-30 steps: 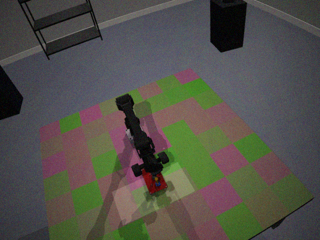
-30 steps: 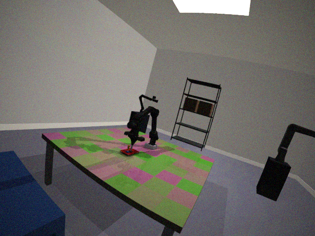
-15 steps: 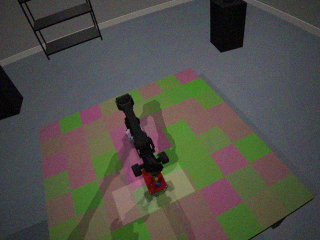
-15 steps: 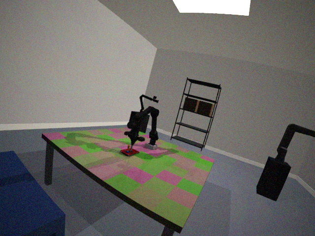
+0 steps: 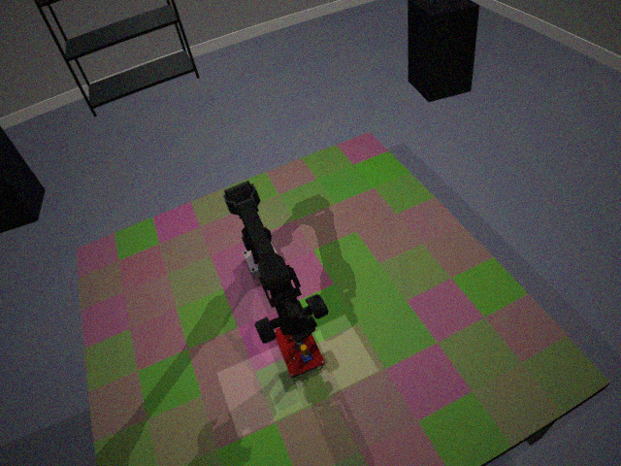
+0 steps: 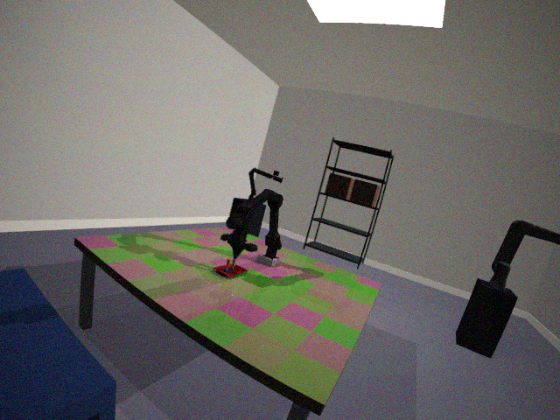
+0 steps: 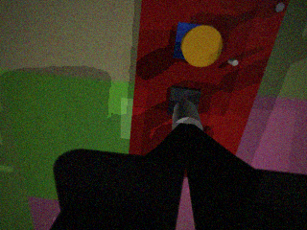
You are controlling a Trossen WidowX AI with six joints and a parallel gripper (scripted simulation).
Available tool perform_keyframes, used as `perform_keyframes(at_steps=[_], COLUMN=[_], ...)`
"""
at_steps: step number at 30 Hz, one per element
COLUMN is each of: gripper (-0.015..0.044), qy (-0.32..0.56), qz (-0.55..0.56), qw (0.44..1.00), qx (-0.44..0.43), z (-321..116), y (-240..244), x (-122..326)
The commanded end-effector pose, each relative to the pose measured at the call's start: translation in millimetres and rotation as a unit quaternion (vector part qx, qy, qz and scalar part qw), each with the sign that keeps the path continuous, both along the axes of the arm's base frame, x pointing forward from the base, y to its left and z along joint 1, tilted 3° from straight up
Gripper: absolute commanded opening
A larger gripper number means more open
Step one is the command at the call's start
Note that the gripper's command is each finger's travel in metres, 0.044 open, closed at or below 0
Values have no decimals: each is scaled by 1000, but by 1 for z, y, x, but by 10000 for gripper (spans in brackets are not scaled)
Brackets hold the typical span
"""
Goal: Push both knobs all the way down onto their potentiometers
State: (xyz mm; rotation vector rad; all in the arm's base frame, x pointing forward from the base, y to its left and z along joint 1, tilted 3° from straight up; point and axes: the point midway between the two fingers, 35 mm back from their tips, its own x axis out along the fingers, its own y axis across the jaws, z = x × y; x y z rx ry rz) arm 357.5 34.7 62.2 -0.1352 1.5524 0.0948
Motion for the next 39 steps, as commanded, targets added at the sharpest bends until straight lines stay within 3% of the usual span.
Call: perform_keyframes(at_steps=[1, 39], gripper=[0, 0], qy=[10, 10], qz=[2, 2], qw=[1000, 1000], qx=[-4, -4], z=[-20, -26], y=[-1, -2], x=[2, 2])
